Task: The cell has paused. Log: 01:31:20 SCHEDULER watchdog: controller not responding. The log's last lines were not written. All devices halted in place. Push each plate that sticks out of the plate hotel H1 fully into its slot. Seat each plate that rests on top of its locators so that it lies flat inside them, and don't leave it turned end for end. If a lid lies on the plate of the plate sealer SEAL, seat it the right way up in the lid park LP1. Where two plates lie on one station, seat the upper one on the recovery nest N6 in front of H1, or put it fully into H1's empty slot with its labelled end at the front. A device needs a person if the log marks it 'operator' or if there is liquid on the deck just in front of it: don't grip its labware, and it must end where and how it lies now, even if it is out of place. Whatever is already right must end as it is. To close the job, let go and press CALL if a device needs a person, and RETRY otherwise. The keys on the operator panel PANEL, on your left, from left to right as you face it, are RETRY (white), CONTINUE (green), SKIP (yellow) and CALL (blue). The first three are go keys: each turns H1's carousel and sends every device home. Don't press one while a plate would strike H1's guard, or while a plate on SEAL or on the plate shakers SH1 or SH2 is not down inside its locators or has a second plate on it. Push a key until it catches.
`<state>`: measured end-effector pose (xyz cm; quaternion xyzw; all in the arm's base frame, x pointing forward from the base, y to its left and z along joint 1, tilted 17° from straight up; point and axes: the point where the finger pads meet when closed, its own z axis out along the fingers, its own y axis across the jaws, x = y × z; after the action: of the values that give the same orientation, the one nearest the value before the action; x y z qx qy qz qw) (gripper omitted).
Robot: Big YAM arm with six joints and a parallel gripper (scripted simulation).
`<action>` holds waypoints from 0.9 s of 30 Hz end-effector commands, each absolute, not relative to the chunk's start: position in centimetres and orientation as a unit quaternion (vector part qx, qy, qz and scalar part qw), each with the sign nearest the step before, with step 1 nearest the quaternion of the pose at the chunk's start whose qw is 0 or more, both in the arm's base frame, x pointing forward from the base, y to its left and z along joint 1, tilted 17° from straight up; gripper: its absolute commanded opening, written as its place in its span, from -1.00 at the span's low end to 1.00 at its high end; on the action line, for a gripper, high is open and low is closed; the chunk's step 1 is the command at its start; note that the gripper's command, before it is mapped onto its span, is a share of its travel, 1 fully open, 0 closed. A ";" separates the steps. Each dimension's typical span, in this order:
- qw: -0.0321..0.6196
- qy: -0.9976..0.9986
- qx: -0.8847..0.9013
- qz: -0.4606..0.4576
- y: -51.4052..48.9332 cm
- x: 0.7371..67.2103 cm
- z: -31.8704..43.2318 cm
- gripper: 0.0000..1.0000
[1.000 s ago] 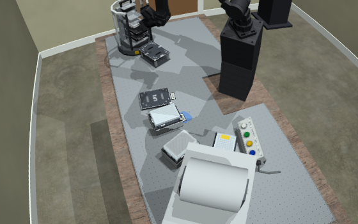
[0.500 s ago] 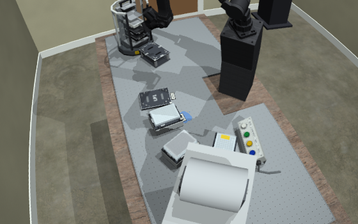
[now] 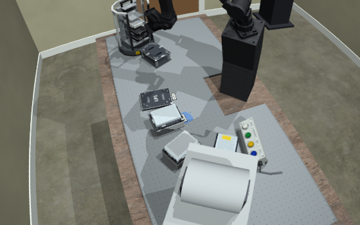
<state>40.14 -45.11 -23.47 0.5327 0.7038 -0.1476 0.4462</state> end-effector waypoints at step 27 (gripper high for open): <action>0.463 0.697 0.529 -0.144 -40.9 39.3 -21.6 -1.00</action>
<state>38.29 -41.40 -23.18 0.5333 0.7040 -0.1480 0.4451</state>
